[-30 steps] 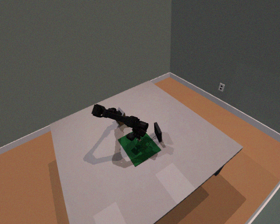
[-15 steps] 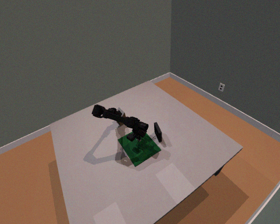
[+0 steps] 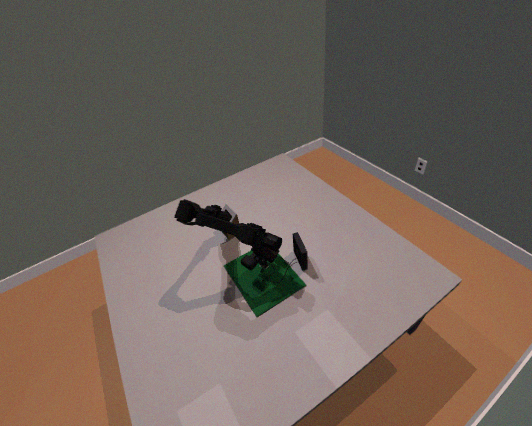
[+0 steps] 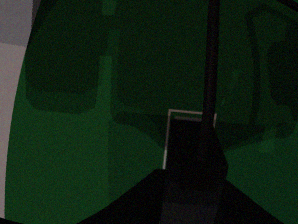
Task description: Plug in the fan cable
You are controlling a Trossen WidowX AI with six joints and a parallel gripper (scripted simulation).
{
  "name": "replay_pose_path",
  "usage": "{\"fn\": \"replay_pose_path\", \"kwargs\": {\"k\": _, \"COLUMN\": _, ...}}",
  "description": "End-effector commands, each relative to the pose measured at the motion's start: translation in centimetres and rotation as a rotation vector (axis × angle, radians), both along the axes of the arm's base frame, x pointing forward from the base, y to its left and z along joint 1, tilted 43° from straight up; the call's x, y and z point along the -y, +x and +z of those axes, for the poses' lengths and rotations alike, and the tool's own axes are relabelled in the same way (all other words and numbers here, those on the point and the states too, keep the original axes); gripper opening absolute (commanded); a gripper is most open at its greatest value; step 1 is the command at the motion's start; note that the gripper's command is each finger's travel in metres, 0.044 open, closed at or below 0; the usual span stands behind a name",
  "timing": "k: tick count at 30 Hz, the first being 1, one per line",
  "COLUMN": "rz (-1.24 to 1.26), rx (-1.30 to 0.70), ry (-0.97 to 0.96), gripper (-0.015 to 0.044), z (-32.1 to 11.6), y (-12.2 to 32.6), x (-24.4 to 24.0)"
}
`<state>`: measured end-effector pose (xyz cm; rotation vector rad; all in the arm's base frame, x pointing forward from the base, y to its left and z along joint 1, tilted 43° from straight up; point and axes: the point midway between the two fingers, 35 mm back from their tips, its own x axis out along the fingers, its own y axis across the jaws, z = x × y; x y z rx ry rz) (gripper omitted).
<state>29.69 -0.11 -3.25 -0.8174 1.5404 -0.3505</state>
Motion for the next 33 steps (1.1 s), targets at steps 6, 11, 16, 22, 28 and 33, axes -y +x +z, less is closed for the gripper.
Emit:
{"fn": "replay_pose_path", "kwargs": {"k": 6, "rz": 0.0, "rx": 0.001, "ry": 0.0, "gripper": 0.021, "z": 0.0, "y": 0.0, "x": 0.0}}
{"fn": "replay_pose_path", "kwargs": {"k": 11, "rz": 0.0, "rx": 0.001, "ry": 0.0, "gripper": 0.026, "z": 0.2, "y": 0.0, "x": -0.2}}
{"fn": "replay_pose_path", "kwargs": {"k": 16, "rz": 0.0, "rx": -0.001, "ry": -0.001, "gripper": 0.026, "z": 4.0, "y": -0.3, "x": -3.7}}
{"fn": "replay_pose_path", "kwargs": {"k": 22, "rz": 0.001, "rx": -0.002, "ry": -0.001, "gripper": 0.026, "z": 4.7, "y": -2.1, "x": -3.3}}
{"fn": "replay_pose_path", "kwargs": {"k": 28, "rz": 0.001, "rx": -0.006, "ry": -0.002, "gripper": 0.026, "z": 6.4, "y": -9.6, "x": -0.9}}
{"fn": "replay_pose_path", "kwargs": {"k": 33, "rz": 0.0, "rx": -0.008, "ry": -0.003, "gripper": 0.026, "z": 6.5, "y": -11.5, "x": -0.2}}
